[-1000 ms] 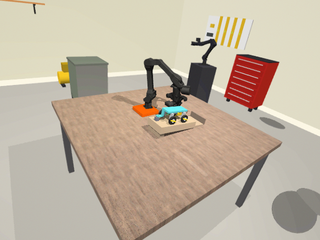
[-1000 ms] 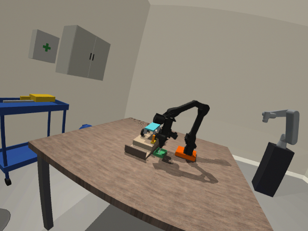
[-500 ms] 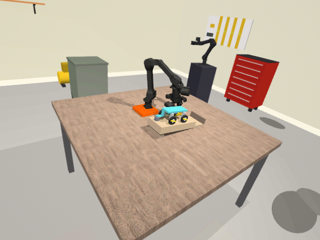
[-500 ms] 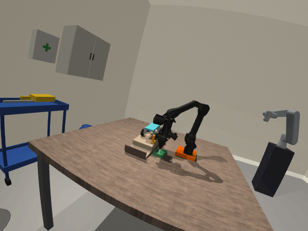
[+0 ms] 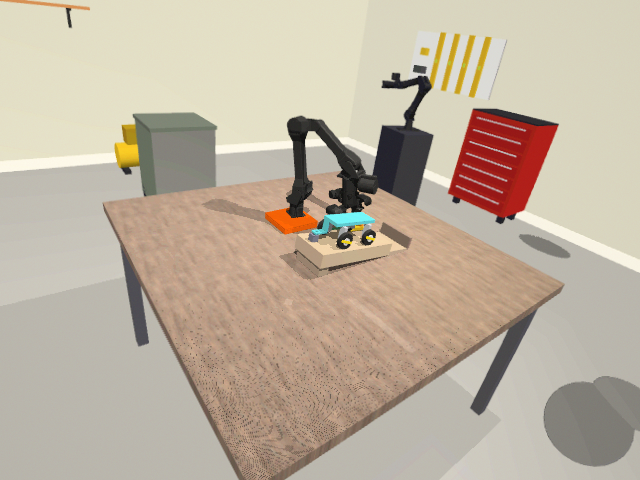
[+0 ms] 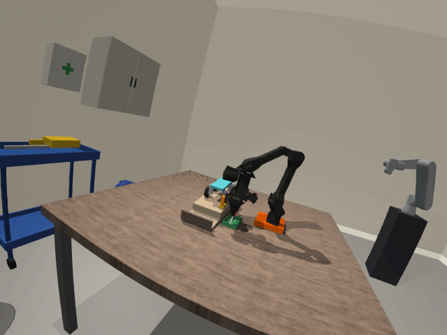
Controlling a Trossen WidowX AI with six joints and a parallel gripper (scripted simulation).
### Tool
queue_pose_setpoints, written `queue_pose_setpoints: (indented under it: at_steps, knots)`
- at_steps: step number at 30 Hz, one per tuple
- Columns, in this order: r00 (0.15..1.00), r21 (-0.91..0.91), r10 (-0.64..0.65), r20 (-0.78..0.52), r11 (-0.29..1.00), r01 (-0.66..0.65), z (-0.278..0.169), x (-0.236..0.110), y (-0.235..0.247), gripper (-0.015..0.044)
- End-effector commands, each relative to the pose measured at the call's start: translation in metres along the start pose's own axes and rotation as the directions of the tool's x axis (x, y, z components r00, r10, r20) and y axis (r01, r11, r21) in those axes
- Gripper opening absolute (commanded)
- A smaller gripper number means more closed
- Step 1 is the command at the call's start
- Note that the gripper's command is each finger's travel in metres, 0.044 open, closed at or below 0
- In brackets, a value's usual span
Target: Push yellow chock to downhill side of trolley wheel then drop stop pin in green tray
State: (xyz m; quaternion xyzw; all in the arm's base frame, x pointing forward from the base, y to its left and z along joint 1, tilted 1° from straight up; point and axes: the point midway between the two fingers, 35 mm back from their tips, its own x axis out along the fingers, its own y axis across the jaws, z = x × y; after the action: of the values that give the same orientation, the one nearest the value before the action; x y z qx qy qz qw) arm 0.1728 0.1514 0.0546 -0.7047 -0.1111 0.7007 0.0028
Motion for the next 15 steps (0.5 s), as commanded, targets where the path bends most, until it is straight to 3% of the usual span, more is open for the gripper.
queue_pose_setpoints:
  at_steps: [1,15]
  knots:
    - [1.0,-0.003,-0.005,0.002,1.0,0.005,0.0,0.001,0.002,0.019]
    - [1.0,-0.003,-0.004,0.002,1.0,0.004,0.0,0.005,0.013,0.019]
